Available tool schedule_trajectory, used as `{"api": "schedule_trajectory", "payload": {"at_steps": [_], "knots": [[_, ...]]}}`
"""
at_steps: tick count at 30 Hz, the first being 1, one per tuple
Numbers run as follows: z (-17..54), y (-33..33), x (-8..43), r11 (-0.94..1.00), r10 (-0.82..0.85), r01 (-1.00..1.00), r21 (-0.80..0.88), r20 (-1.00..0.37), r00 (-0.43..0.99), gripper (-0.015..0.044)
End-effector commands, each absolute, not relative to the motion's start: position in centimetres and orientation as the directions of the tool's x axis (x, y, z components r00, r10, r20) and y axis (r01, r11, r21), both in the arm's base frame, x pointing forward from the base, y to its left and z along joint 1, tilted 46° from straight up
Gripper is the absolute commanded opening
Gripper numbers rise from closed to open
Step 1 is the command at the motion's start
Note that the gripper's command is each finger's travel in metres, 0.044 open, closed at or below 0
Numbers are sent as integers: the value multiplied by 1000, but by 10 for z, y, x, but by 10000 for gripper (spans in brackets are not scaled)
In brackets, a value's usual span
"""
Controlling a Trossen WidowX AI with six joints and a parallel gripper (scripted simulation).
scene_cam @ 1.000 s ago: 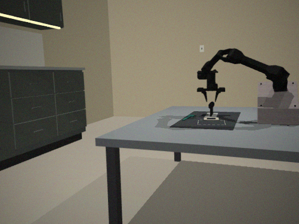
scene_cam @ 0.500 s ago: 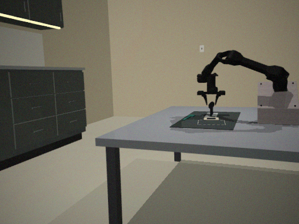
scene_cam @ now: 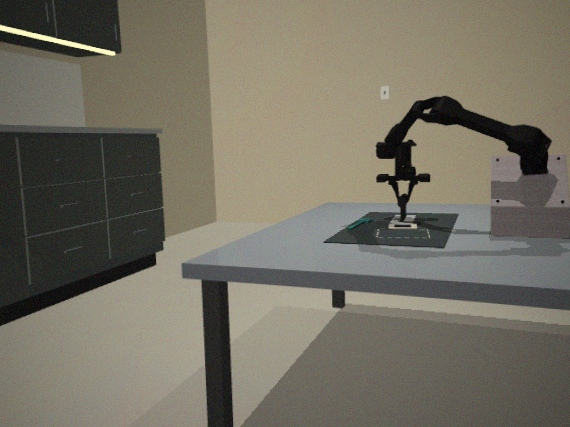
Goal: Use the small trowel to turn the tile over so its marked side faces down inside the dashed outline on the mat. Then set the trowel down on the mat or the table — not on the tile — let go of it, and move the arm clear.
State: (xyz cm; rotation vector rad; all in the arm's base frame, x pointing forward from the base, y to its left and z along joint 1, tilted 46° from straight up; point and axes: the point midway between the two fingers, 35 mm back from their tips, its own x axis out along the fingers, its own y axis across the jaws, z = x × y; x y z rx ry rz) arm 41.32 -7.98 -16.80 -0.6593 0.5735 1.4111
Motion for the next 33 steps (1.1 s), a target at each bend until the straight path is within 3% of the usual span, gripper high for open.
{"api": "schedule_trajectory", "payload": {"at_steps": [1,14,28,33], "knots": [[-169,-77,413,40,702,-996,-75,-708,82,130],[-169,-77,413,53,702,-997,-63,-708,82,130],[-169,-77,413,322,702,-923,212,-708,82,130],[-169,-77,413,347,702,-907,239,-708,82,130]]}}
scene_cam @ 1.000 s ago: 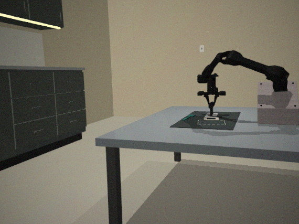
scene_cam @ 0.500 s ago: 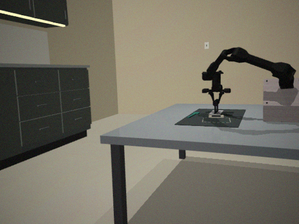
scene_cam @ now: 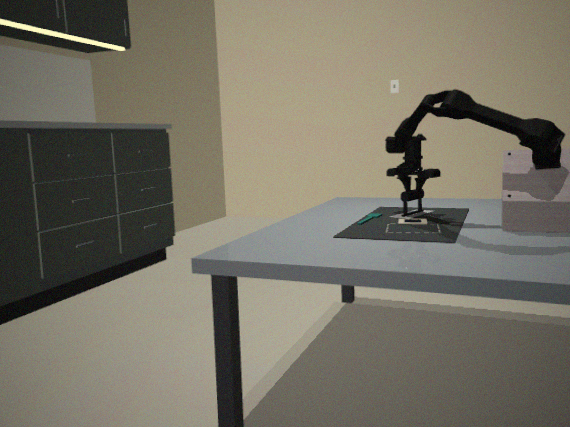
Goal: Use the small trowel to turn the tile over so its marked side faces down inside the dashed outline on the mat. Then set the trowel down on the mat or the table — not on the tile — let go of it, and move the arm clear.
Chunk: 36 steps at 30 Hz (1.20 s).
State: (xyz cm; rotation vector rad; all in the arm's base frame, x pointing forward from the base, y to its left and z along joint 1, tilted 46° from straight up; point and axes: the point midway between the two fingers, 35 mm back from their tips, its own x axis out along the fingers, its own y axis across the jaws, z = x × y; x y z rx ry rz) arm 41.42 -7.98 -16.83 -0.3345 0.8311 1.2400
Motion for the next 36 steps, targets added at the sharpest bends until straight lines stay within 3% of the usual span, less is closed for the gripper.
{"api": "schedule_trajectory", "payload": {"at_steps": [1,4,10,28,36], "knots": [[-169,-77,413,347,702,-907,239,-708,82,130],[-169,-77,413,347,702,-907,239,-708,82,130],[-169,-77,413,347,702,-907,239,-708,82,270],[-169,-77,413,347,702,-907,239,-708,82,270],[-136,-108,407,347,701,-907,239,-708,82,270]]}}
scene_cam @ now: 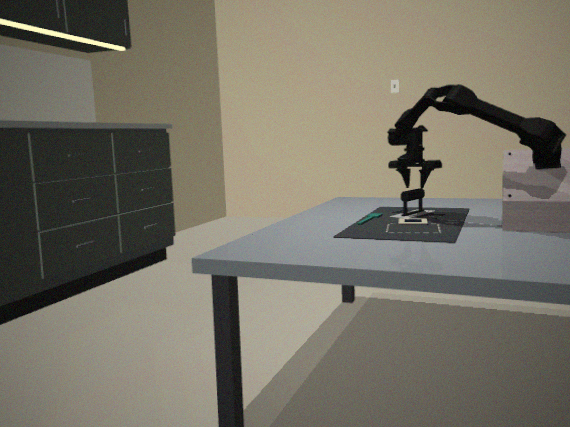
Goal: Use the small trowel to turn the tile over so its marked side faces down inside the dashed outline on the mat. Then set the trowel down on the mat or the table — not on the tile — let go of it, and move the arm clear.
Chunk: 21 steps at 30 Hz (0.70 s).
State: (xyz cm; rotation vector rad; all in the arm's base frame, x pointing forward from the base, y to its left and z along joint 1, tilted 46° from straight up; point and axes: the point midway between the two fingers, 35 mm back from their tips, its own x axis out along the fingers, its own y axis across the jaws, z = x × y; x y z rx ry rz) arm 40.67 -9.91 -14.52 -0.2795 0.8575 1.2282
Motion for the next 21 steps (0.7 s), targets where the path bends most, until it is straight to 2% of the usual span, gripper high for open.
{"api": "schedule_trajectory", "payload": {"at_steps": [1,3,4,9,21], "knots": [[-136,-108,407,347,701,-907,239,-708,82,270],[-136,-108,407,347,701,-907,239,-708,82,270],[-135,-111,408,360,701,-903,233,-707,97,296],[-131,-117,408,386,695,-888,250,-712,102,300],[-154,-124,411,655,609,-660,368,-775,172,300]]}}
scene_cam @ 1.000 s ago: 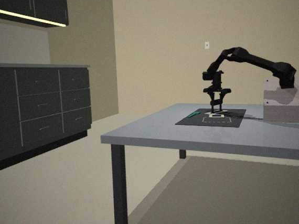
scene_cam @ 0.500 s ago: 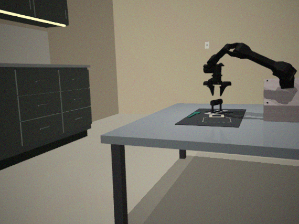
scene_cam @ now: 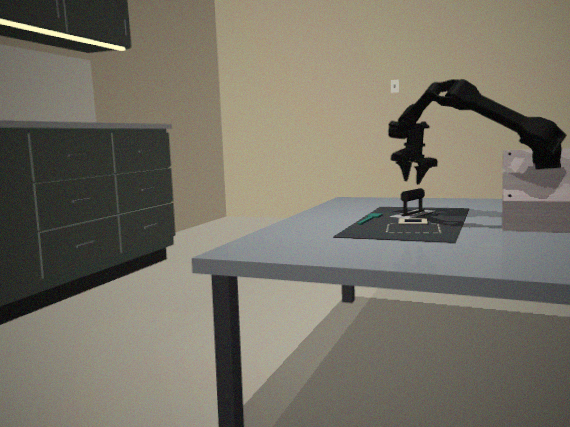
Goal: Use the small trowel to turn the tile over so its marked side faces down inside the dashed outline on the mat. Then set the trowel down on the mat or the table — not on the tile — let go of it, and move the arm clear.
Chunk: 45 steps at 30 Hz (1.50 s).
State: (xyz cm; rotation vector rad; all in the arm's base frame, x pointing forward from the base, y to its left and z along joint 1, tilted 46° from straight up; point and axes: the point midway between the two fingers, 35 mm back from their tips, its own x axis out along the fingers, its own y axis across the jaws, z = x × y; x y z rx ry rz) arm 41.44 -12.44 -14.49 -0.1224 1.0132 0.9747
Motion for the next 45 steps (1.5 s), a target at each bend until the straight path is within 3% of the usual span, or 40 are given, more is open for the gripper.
{"api": "schedule_trajectory", "payload": {"at_steps": [1,24,34,45], "knots": [[-155,-125,411,674,601,-637,375,-779,178,300],[-176,-129,414,893,426,8,450,-850,311,300],[-181,-128,411,815,360,319,484,-854,375,300],[-181,-125,407,603,291,599,527,-844,450,300]]}}
